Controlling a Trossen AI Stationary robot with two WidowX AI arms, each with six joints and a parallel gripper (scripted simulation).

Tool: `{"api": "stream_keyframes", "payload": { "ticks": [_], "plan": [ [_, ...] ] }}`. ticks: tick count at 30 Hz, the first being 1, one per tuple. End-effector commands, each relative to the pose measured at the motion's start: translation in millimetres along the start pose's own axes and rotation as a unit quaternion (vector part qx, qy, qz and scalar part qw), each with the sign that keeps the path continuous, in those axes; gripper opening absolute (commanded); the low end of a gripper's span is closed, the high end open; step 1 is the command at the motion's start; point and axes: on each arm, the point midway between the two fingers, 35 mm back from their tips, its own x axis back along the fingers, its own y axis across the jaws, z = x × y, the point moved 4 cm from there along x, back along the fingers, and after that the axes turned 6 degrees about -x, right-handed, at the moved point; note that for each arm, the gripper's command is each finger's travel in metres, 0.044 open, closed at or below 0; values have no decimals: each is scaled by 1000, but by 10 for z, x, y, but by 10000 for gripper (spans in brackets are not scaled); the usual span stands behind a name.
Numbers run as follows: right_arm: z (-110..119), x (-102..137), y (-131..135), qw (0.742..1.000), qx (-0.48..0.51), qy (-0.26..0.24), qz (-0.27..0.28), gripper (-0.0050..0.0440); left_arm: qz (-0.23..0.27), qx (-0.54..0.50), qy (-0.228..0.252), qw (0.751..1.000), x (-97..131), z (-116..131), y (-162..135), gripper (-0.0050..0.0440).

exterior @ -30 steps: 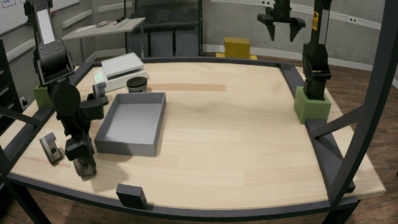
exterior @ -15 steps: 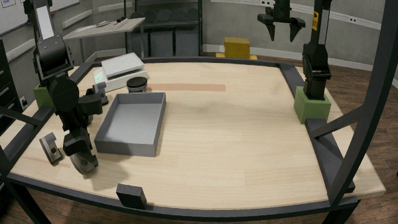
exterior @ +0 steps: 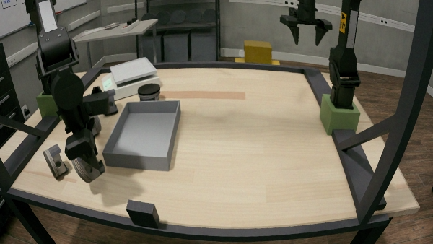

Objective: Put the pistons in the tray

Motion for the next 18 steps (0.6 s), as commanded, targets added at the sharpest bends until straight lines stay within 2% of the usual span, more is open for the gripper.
{"api": "stream_keyframes", "payload": {
  "ticks": [1, 18],
  "plan": [
    [-40, 85, 14, 1000, 3, -16, -3, 400, 35, 5, -16, 999, 307, -125, -120, 158],
    [-40, 85, 14, 1000, 3, -16, -3, 400, 35, 5, -16, 999, 553, -174, -130, 158]
  ]
}}
